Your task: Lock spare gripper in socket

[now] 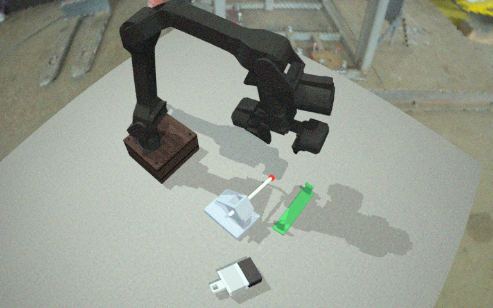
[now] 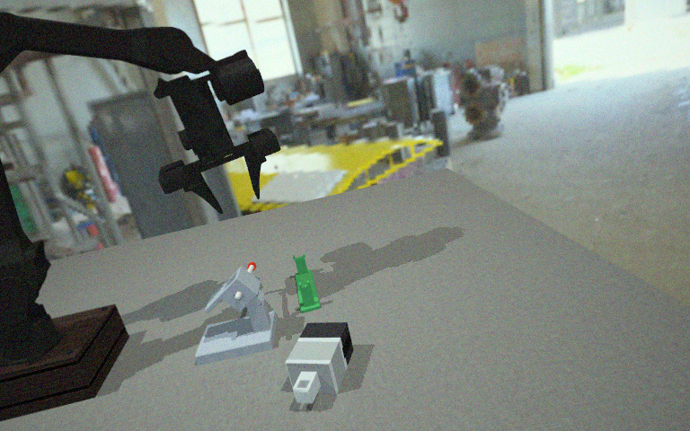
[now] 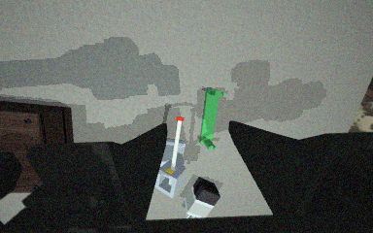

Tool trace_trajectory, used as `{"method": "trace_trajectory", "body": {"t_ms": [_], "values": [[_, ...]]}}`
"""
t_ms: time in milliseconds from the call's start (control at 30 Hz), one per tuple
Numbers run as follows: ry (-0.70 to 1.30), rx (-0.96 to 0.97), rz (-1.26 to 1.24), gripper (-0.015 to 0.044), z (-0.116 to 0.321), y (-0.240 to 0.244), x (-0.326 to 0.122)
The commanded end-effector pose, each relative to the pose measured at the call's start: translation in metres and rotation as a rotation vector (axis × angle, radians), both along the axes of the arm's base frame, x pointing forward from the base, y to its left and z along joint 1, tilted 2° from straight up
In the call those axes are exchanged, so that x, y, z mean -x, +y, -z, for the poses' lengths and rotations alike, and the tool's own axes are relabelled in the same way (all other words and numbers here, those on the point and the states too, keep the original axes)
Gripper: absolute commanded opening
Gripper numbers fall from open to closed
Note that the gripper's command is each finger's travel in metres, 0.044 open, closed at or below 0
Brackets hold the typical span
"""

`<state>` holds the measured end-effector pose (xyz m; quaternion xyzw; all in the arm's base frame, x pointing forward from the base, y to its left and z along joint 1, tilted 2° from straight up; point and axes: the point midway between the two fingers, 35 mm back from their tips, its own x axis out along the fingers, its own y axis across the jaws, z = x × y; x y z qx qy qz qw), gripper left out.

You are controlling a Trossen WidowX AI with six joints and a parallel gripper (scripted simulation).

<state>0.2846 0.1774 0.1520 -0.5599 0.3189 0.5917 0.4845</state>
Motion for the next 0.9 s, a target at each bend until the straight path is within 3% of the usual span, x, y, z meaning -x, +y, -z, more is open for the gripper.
{"method": "trace_trajectory", "body": {"t_ms": [0,333,567,867], "values": [[0.091,0.160,0.213,0.0300,-0.001,-0.039,0.000],[0.091,0.159,0.213,0.0300,0.002,-0.039,0.000],[0.091,0.159,0.213,0.0300,0.066,-0.034,-0.007],[0.091,0.159,0.213,0.0300,0.075,-0.033,-0.007]]}}
